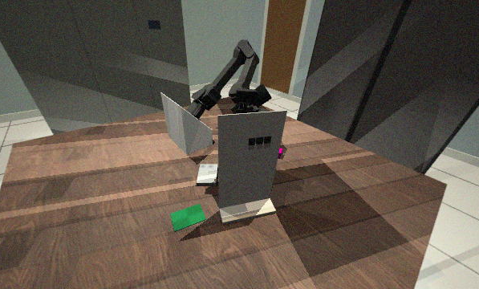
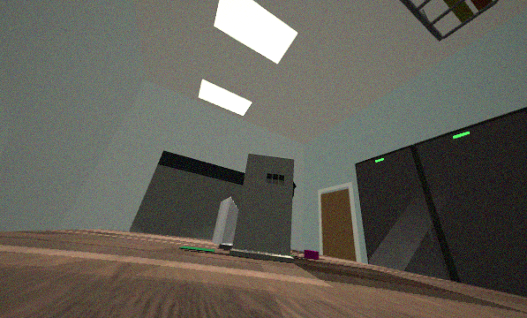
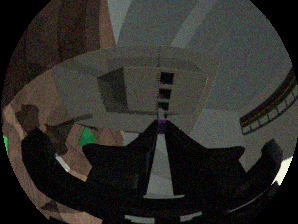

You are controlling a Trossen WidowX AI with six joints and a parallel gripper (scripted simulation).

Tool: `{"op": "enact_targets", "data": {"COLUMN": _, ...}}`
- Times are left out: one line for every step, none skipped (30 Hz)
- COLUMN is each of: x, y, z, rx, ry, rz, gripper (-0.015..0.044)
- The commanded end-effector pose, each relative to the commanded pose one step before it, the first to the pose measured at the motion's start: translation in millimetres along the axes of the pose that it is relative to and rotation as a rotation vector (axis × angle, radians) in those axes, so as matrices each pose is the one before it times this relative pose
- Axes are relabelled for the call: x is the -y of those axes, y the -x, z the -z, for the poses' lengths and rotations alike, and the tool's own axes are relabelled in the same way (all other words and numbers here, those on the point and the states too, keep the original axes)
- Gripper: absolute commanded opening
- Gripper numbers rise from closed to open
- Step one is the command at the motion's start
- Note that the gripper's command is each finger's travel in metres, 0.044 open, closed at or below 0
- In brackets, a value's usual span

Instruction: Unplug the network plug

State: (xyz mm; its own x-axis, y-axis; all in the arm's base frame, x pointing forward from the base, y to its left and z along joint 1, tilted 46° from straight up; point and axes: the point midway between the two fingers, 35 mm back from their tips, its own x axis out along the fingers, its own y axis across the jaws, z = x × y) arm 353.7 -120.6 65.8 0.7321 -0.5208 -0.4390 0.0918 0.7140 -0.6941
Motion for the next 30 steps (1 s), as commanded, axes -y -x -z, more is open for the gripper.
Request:
{"op": "enact_targets", "data": {"x": 0.29, "y": 3.23, "z": 1.36, "rx": -0.00278, "ry": -0.0029, "rz": 0.00164, "gripper": 0.0000}}
{"op": "enact_targets", "data": {"x": 0.00, "y": 0.48, "z": 0.06, "rx": -0.00001, "ry": 0.0000, "rz": -0.00002, "gripper": 0.0000}}
{"op": "enact_targets", "data": {"x": 0.00, "y": 0.48, "z": 0.06, "rx": -0.00001, "ry": 0.0000, "rz": -0.00002, "gripper": 0.0000}}
{"op": "enact_targets", "data": {"x": 0.00, "y": 0.48, "z": 0.07, "rx": -0.00001, "ry": 0.0000, "rz": -0.00002, "gripper": 0.0000}}
{"op": "enact_targets", "data": {"x": 0.00, "y": 0.48, "z": 0.07, "rx": -0.00001, "ry": 0.0000, "rz": -0.00002, "gripper": 0.0000}}
{"op": "enact_targets", "data": {"x": 0.00, "y": 0.48, "z": 0.07, "rx": -0.00001, "ry": 0.0000, "rz": -0.00002, "gripper": 0.0000}}
{"op": "enact_targets", "data": {"x": 0.00, "y": 0.48, "z": 0.07, "rx": -0.00001, "ry": 0.0000, "rz": -0.00002, "gripper": 0.0000}}
{"op": "enact_targets", "data": {"x": 0.00, "y": 0.48, "z": 0.07, "rx": -0.00001, "ry": 0.0000, "rz": -0.00002, "gripper": 0.0000}}
{"op": "enact_targets", "data": {"x": 0.00, "y": 0.48, "z": 0.07, "rx": -0.00001, "ry": 0.0000, "rz": -0.00002, "gripper": 0.0000}}
{"op": "enact_targets", "data": {"x": 0.00, "y": 0.48, "z": 0.07, "rx": -0.00001, "ry": 0.0000, "rz": -0.00002, "gripper": 0.0000}}
{"op": "enact_targets", "data": {"x": 0.00, "y": 0.48, "z": 0.07, "rx": -0.00001, "ry": 0.0000, "rz": -0.00002, "gripper": 0.0000}}
{"op": "enact_targets", "data": {"x": 0.00, "y": 0.48, "z": 0.07, "rx": -0.00001, "ry": 0.0000, "rz": -0.00002, "gripper": 0.0000}}
{"op": "enact_targets", "data": {"x": 0.00, "y": 0.48, "z": 0.07, "rx": -0.00001, "ry": 0.0000, "rz": -0.00002, "gripper": 0.0000}}
{"op": "enact_targets", "data": {"x": 0.00, "y": 0.48, "z": 0.07, "rx": -0.00001, "ry": 0.0000, "rz": -0.00002, "gripper": 0.0000}}
{"op": "enact_targets", "data": {"x": 0.00, "y": 0.48, "z": 0.07, "rx": -0.00001, "ry": 0.0000, "rz": -0.00002, "gripper": 0.0000}}
{"op": "enact_targets", "data": {"x": 0.00, "y": 0.48, "z": 0.07, "rx": -0.00001, "ry": 0.0000, "rz": -0.00002, "gripper": 0.0000}}
{"op": "enact_targets", "data": {"x": 0.00, "y": 0.48, "z": 0.07, "rx": -0.00001, "ry": 0.0000, "rz": -0.00002, "gripper": 0.0000}}
{"op": "enact_targets", "data": {"x": 0.00, "y": 0.48, "z": 0.07, "rx": -0.00001, "ry": 0.0000, "rz": -0.00002, "gripper": 0.0000}}
{"op": "enact_targets", "data": {"x": 0.00, "y": 0.48, "z": 0.07, "rx": -0.00001, "ry": 0.0000, "rz": -0.00002, "gripper": 0.0000}}
{"op": "enact_targets", "data": {"x": 0.00, "y": 0.48, "z": 0.07, "rx": -0.00001, "ry": 0.0000, "rz": -0.00002, "gripper": 0.0000}}
{"op": "enact_targets", "data": {"x": 0.00, "y": 0.48, "z": 0.07, "rx": -0.00001, "ry": 0.0000, "rz": -0.00002, "gripper": 0.0000}}
{"op": "enact_targets", "data": {"x": 0.00, "y": 0.48, "z": 0.07, "rx": -0.00001, "ry": 0.0000, "rz": -0.00002, "gripper": 0.0000}}
{"op": "enact_targets", "data": {"x": 0.00, "y": 0.48, "z": 0.07, "rx": -0.00001, "ry": 0.0000, "rz": -0.00002, "gripper": 0.0000}}
{"op": "enact_targets", "data": {"x": 0.00, "y": 0.48, "z": 0.07, "rx": -0.00001, "ry": 0.0000, "rz": -0.00002, "gripper": 0.0000}}
{"op": "enact_targets", "data": {"x": 0.00, "y": 0.44, "z": 0.06, "rx": -0.00001, "ry": 0.0000, "rz": -0.00002, "gripper": 0.0000}}
{"op": "enact_targets", "data": {"x": 0.00, "y": 0.44, "z": 0.06, "rx": -0.00001, "ry": 0.0000, "rz": -0.00001, "gripper": 0.0000}}
{"op": "enact_targets", "data": {"x": 0.00, "y": 0.44, "z": 0.06, "rx": -0.00001, "ry": 0.0000, "rz": -0.00002, "gripper": 0.0000}}
{"op": "enact_targets", "data": {"x": 0.00, "y": 0.45, "z": 0.06, "rx": -0.00001, "ry": 0.0000, "rz": -0.00002, "gripper": 0.0000}}
{"op": "enact_targets", "data": {"x": 0.00, "y": 0.45, "z": 0.06, "rx": -0.00001, "ry": 0.0000, "rz": -0.00002, "gripper": 0.0000}}
{"op": "enact_targets", "data": {"x": 0.00, "y": 0.45, "z": 0.07, "rx": -0.00001, "ry": 0.0000, "rz": -0.00002, "gripper": 0.0000}}
